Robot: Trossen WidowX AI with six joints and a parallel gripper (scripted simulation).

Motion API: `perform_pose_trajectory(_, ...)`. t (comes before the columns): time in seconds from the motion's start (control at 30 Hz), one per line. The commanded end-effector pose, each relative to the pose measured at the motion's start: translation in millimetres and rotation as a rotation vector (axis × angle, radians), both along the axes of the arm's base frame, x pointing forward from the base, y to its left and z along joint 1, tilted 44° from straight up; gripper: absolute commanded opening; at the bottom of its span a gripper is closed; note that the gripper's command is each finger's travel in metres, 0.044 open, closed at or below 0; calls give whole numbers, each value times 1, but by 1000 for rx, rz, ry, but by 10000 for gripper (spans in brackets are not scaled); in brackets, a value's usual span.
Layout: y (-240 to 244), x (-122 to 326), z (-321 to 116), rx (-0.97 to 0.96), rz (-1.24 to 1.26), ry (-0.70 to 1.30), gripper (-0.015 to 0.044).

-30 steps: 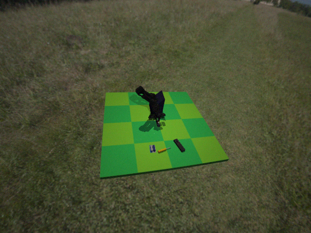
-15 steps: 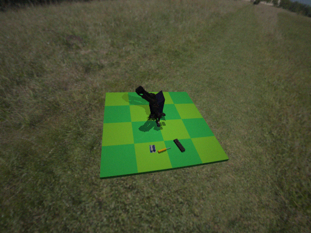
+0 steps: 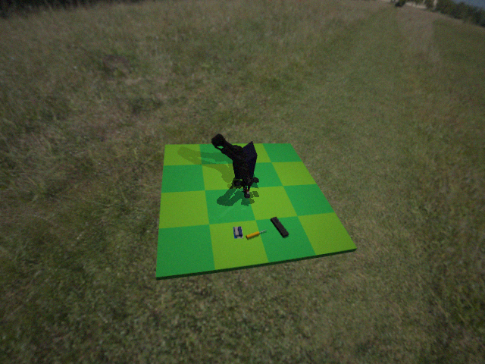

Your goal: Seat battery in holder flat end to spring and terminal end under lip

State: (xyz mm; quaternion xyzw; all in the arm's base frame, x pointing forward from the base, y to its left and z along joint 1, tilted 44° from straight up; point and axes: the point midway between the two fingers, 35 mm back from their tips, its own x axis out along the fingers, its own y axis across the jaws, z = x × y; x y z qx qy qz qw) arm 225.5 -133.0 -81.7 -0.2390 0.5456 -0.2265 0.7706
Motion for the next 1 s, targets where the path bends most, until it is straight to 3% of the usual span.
perform_pose_trajectory(0.0,2,1,-4,24,-18,9,69)
perform_pose_trajectory(0.97,-3,4,-9,56,-130,114,69)
